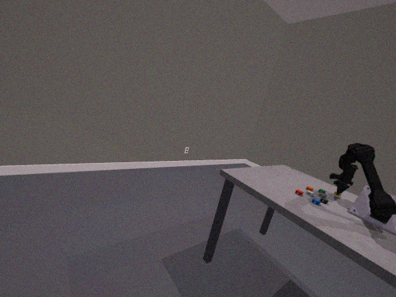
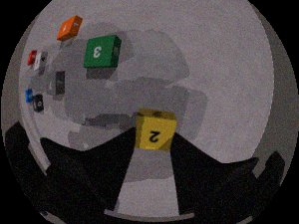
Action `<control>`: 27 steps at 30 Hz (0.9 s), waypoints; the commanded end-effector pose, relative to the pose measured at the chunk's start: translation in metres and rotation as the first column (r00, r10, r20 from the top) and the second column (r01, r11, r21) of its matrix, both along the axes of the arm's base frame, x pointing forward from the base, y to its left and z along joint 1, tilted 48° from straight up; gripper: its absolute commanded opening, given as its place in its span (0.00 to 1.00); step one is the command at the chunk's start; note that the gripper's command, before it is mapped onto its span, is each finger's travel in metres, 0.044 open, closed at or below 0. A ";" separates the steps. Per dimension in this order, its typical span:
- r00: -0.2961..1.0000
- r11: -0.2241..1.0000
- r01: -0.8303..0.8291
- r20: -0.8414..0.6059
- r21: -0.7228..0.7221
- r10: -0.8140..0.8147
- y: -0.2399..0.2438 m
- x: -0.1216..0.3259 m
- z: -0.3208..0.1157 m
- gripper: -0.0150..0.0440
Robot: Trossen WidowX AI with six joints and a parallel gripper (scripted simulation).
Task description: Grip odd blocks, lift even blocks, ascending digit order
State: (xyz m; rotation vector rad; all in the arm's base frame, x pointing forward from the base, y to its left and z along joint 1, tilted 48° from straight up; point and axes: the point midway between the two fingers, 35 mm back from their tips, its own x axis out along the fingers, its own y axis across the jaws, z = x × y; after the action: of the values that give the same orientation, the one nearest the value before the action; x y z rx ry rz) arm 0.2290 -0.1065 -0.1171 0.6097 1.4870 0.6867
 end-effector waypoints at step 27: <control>1.000 1.000 -0.005 0.001 -0.001 0.005 0.011 -0.001 -0.010 0.81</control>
State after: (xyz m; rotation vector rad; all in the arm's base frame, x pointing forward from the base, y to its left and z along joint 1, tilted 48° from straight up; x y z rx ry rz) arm 0.2284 -0.0969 -0.1256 0.5974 1.4875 0.6913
